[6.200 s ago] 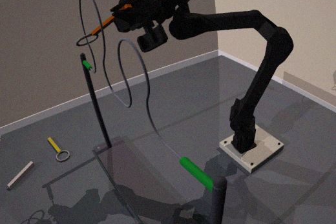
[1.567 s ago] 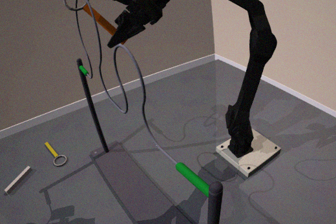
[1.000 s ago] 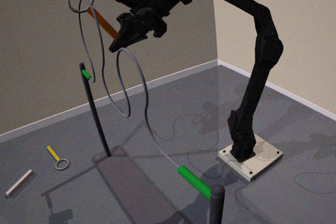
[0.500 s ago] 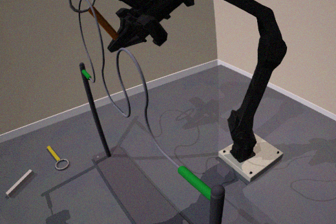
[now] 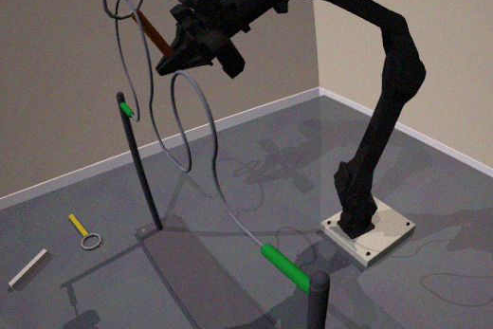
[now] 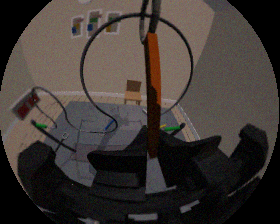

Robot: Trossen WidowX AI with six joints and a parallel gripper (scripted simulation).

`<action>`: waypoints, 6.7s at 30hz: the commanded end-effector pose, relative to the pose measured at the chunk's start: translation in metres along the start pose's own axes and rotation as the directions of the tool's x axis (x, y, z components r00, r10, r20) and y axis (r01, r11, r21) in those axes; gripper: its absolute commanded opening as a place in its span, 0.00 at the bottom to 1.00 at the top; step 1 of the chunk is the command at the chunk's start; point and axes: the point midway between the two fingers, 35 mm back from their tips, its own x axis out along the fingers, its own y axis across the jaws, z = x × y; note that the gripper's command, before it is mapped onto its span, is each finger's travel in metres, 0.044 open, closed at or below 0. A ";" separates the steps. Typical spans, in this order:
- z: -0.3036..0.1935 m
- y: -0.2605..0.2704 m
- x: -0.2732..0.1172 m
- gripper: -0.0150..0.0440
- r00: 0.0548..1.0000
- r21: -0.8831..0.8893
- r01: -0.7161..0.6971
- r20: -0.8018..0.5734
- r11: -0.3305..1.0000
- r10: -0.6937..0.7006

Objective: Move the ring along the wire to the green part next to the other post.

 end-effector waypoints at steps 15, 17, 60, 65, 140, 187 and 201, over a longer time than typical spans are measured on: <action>0.000 -0.006 -0.001 0.00 0.993 -0.190 0.113 0.040 0.975 -0.107; 0.001 -0.007 -0.001 0.00 0.992 -0.210 0.126 0.046 0.970 -0.119; 0.007 -0.021 -0.003 0.00 0.924 -0.591 0.380 0.210 0.711 -0.318; 0.008 -0.023 -0.004 0.00 0.913 -0.626 0.405 0.235 0.666 -0.335; 0.030 -0.032 -0.015 0.00 0.688 -0.774 0.601 0.627 -0.197 -0.365; 0.014 -0.045 -0.004 0.00 0.633 -0.704 0.586 0.707 -0.402 -0.316; -0.023 -0.055 0.019 0.00 0.702 -0.788 0.600 0.600 -0.134 -0.384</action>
